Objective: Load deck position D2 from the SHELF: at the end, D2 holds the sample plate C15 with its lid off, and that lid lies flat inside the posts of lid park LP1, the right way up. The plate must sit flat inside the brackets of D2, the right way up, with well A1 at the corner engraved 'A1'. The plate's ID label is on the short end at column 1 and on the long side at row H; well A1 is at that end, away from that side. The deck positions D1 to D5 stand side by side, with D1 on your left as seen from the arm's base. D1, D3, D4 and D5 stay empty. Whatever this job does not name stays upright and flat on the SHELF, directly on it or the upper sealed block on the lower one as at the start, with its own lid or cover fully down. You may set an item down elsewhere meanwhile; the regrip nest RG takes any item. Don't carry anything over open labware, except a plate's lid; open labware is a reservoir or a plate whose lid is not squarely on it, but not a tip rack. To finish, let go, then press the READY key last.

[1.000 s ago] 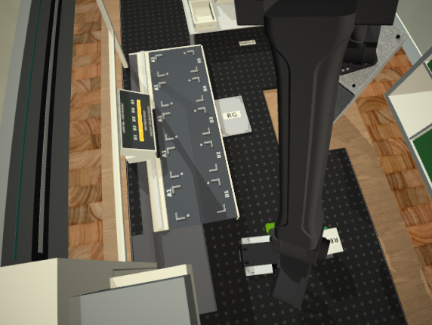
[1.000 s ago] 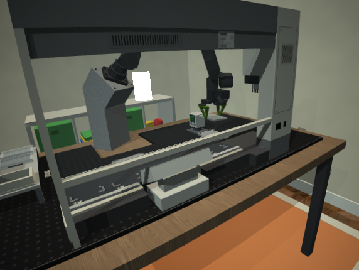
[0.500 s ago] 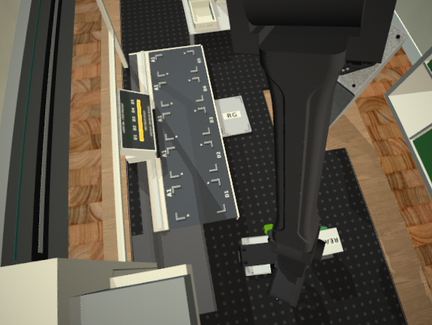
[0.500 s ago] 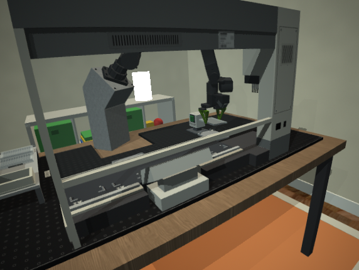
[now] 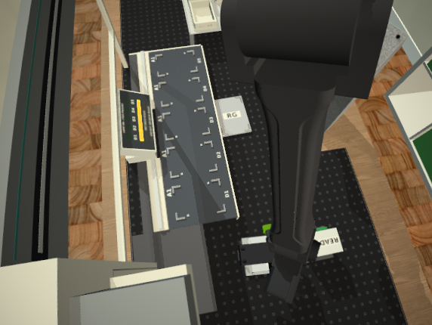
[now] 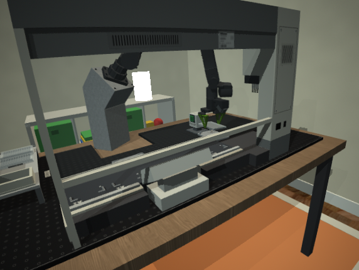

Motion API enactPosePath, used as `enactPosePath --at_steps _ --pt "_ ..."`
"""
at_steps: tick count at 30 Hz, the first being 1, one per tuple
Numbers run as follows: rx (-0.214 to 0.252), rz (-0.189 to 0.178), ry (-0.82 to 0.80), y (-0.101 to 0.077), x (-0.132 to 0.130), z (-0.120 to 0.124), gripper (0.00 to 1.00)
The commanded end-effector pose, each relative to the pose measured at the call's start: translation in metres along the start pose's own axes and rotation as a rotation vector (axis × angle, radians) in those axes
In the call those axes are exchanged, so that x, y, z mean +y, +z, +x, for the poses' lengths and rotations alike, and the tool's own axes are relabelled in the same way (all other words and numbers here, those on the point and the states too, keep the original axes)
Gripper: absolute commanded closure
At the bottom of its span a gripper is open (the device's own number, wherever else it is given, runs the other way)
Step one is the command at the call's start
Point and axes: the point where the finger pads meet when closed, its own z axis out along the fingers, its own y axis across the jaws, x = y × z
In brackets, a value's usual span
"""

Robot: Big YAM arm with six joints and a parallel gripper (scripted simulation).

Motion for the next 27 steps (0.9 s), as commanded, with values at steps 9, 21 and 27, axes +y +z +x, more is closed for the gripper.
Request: enactPosePath --at_steps 9,21,27 --pt "-0.022 -0.035 0.003 0.018 0.016 -0.012 1.0" --pt "-0.024 -0.03 0.006 0.036 0.015 -0.015 1.0" --pt "-0.028 -0.057 0.0 0.023 0.022 -0.012 1.0"
